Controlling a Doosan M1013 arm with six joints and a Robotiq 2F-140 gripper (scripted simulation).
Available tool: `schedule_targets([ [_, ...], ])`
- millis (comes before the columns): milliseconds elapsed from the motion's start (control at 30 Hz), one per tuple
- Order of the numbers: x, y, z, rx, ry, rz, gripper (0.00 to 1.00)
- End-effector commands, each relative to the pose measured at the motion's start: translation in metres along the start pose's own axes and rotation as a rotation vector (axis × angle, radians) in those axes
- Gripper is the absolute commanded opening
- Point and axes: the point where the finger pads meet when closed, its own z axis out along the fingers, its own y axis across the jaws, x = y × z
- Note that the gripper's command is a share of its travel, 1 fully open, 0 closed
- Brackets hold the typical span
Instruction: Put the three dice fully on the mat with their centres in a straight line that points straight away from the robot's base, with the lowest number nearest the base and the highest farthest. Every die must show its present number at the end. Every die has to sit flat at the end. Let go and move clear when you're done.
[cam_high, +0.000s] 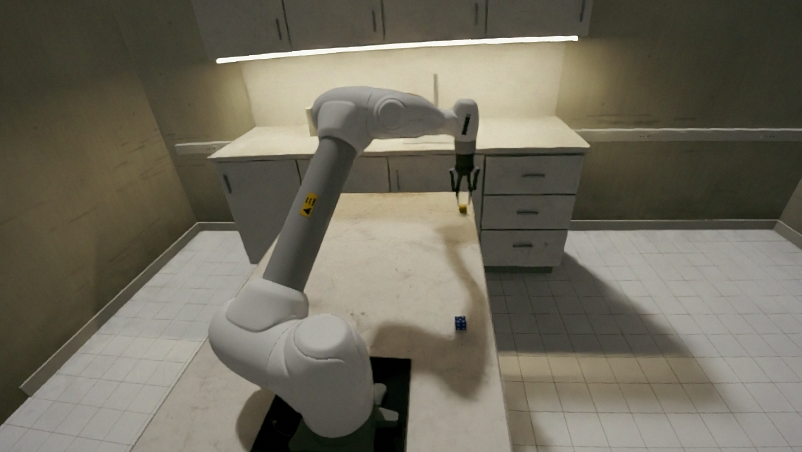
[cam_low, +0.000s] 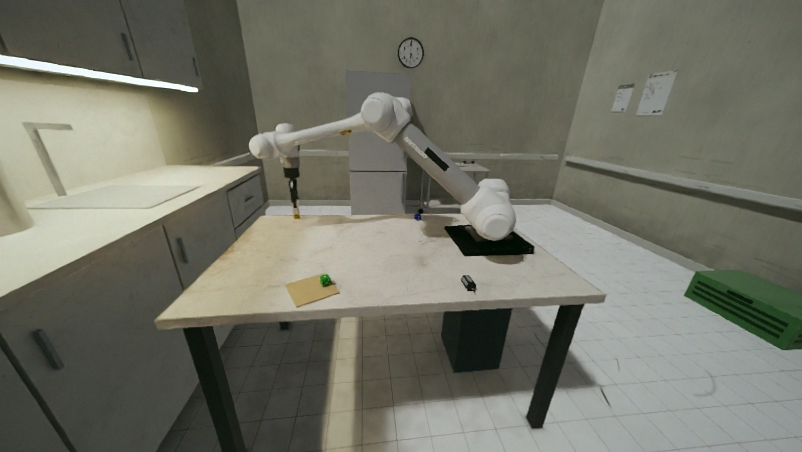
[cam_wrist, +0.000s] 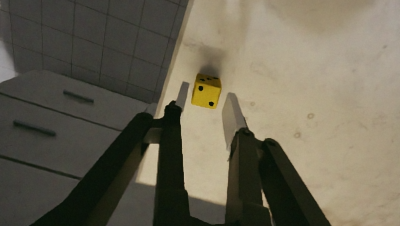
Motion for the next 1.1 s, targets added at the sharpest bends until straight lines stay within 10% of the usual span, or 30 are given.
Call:
schedule_targets([
  [0,0.0,0.0,0.0,0.001,-0.002,0.0,0.35],
  [1067,-0.001,0.0,0.034,0.001,-0.002,0.0,0.35],
])
